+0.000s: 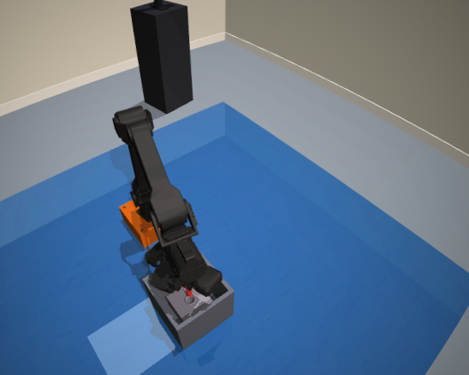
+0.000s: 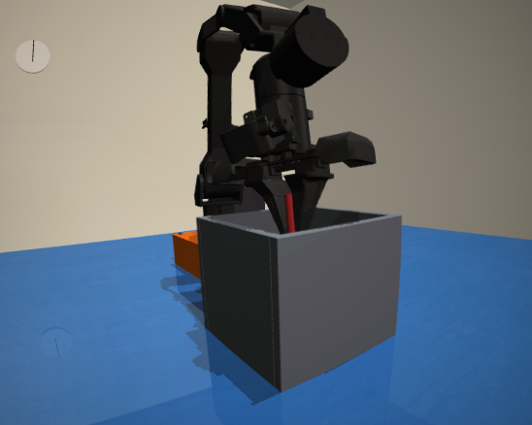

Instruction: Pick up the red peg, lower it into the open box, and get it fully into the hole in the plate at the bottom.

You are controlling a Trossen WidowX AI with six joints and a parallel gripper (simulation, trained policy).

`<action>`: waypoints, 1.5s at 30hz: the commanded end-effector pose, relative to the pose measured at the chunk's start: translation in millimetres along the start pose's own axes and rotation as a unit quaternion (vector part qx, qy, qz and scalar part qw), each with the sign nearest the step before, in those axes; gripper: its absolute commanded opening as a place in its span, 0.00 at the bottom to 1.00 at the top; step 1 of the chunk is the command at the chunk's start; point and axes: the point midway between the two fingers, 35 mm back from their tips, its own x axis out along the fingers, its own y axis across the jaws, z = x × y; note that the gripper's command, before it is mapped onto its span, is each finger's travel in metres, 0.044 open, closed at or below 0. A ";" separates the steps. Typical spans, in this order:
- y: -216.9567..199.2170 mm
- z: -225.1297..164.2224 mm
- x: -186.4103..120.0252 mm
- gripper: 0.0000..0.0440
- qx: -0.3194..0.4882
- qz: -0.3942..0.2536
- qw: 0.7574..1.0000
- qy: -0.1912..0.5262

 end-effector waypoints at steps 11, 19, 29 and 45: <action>-0.8 2.5 34.9 0.07 -0.028 -0.018 0.999 0.012; 2.2 0.7 36.6 0.26 -0.036 -0.024 0.999 0.032; 13.1 9.9 13.9 0.41 -0.020 0.009 0.997 0.075; 36.2 31.1 -33.5 0.50 -0.013 0.095 0.989 0.111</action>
